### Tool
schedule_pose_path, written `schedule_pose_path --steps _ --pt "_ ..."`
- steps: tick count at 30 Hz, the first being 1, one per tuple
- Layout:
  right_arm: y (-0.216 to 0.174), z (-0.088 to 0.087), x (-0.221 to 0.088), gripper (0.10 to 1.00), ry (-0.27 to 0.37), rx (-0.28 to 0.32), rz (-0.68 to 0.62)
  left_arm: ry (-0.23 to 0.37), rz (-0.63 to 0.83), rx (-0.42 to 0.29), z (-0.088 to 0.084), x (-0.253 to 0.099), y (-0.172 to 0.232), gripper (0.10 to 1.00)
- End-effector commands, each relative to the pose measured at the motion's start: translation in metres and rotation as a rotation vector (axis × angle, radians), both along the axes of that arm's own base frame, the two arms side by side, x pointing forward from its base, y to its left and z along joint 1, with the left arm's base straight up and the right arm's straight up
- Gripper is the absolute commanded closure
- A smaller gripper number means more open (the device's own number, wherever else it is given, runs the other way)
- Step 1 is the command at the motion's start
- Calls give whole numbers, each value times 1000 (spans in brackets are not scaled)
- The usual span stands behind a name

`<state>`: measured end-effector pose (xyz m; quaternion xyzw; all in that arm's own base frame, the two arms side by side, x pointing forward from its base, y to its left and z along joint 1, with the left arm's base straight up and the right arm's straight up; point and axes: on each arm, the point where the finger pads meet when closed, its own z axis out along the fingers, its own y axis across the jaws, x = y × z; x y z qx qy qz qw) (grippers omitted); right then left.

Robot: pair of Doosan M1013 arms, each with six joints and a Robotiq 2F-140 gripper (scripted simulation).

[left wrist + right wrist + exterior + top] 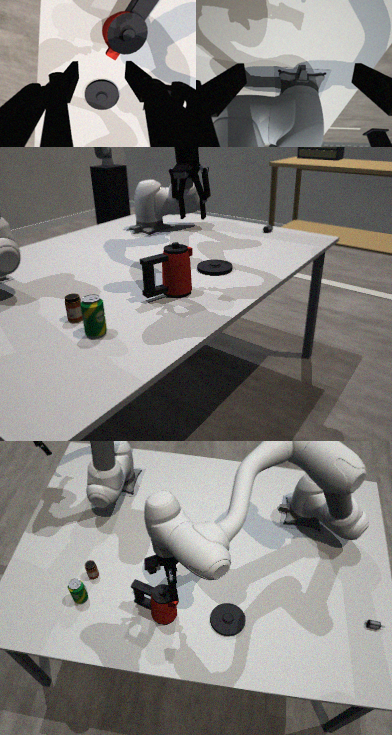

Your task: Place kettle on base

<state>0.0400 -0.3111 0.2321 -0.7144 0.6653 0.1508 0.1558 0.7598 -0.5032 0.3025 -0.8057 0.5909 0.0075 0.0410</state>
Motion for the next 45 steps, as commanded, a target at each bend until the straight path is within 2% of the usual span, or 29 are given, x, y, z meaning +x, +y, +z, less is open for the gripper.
schedule_pose_path --steps 1,8,22,45 --pt "0 0 0 98 -1 -1 0 15 -118 -14 2 -9 -25 576" --pt "0 0 0 98 -1 -1 0 33 -290 -33 3 -25 -62 576" --pt "0 0 0 98 -1 -1 0 49 -478 -55 4 -44 -100 576" --pt "0 0 0 98 -1 -1 0 54 -546 -64 4 -52 -114 576"
